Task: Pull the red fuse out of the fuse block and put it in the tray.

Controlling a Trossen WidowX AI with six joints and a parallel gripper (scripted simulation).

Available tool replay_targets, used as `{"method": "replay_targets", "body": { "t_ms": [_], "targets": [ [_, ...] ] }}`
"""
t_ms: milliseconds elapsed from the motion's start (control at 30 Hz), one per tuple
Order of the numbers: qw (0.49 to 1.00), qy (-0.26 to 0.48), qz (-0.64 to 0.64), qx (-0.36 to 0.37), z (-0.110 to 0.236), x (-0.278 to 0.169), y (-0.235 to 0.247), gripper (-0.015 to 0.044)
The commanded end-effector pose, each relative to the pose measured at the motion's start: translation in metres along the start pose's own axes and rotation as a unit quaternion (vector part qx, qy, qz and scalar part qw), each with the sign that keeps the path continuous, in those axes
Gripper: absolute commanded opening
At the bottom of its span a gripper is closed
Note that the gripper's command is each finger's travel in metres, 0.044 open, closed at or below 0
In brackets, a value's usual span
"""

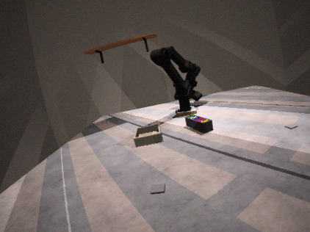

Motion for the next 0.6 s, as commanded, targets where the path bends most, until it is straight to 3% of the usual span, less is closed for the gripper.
{"method": "replay_targets", "body": {
  "t_ms": [0,167,567],
  "targets": [
    [1.000,0.000,0.000,0.000,0.001,0.001,0.001,0.0155],
    [1.000,0.000,0.000,0.000,0.037,0.014,0.031,0.0155],
    [1.000,0.000,0.000,0.000,0.039,0.015,0.033,0.0155]
  ]
}}
Point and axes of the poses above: the point midway between the two fingers, 35 mm back from their tips, its own z axis back along the fingers, its own y axis across the jaws, x = y × z, the point moved 3 cm from there along z, back along the fingers, and after that the axes turned 1 degree about -z, right-handed, at the moved point
